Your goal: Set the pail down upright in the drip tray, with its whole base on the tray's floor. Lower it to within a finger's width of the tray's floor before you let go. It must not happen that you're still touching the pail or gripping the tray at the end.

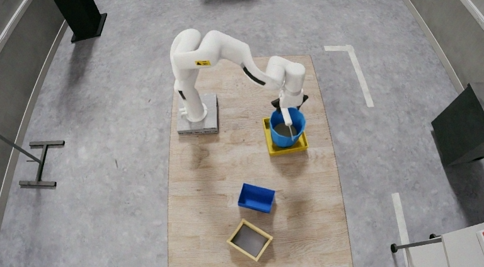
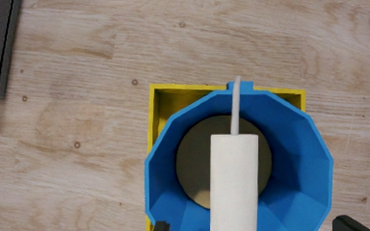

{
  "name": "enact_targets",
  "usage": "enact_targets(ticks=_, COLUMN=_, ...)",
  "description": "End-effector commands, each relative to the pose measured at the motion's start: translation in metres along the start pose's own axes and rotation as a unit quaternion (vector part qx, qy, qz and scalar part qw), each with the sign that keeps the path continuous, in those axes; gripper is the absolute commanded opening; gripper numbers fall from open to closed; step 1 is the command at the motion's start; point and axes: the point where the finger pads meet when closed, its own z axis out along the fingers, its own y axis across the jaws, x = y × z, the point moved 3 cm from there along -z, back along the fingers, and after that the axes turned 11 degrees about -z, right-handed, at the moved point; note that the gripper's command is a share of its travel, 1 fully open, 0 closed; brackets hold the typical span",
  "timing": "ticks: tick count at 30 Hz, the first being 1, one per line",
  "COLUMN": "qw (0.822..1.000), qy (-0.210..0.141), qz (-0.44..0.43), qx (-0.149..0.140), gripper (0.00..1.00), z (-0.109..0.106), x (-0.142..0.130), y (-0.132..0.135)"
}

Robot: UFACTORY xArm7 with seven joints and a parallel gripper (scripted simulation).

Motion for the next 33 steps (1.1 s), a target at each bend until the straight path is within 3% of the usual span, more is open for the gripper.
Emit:
enact_targets(ticks=1, qw=1.0, qy=-0.001, qz=0.0, qx=-0.001, gripper=1.0, z=-0.006, x=0.0, y=0.0)
enact_targets(ticks=13, qw=1.0, qy=-0.001, qz=0.0, qx=-0.001, gripper=1.0, z=-0.021, x=0.0, y=0.0)
enact_targets(ticks=33, qw=1.0, qy=-0.001, qz=0.0, qx=-0.001, gripper=1.0, z=-0.022, x=0.0, y=0.0)
